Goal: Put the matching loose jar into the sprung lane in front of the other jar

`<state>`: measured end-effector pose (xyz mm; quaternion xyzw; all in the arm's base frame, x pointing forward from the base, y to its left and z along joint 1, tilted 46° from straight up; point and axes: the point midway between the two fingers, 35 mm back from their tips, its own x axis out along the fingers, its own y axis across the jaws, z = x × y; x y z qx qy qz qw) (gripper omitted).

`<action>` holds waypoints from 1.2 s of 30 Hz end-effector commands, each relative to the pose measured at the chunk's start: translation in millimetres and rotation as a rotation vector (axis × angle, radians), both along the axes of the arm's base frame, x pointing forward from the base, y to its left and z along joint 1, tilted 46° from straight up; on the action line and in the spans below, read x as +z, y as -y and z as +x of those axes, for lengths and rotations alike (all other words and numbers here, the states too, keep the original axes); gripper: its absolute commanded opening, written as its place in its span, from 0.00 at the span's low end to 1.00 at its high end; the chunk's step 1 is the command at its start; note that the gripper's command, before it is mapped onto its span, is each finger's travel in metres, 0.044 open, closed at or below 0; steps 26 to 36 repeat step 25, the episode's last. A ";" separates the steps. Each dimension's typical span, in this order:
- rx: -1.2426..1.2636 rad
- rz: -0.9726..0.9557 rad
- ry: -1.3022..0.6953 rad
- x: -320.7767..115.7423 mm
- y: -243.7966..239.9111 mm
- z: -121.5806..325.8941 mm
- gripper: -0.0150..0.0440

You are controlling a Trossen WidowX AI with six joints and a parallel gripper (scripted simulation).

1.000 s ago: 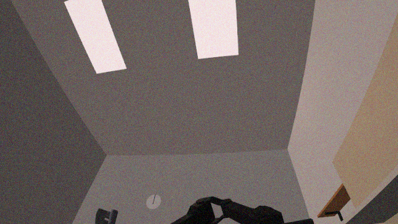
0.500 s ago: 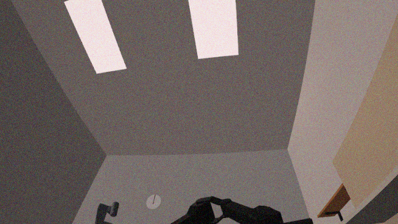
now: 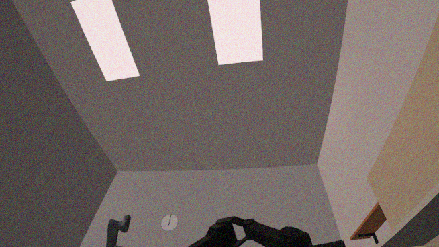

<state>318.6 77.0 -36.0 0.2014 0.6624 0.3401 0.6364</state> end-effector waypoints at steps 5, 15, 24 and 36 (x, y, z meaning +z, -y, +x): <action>0.001 0.002 0.002 12.7 12.7 2.1 0.75; 0.001 0.001 0.002 13.8 15.1 -1.0 0.75; 0.001 0.000 0.000 12.2 23.0 -29.3 0.75; 0.001 0.000 0.000 12.0 23.8 -32.8 0.75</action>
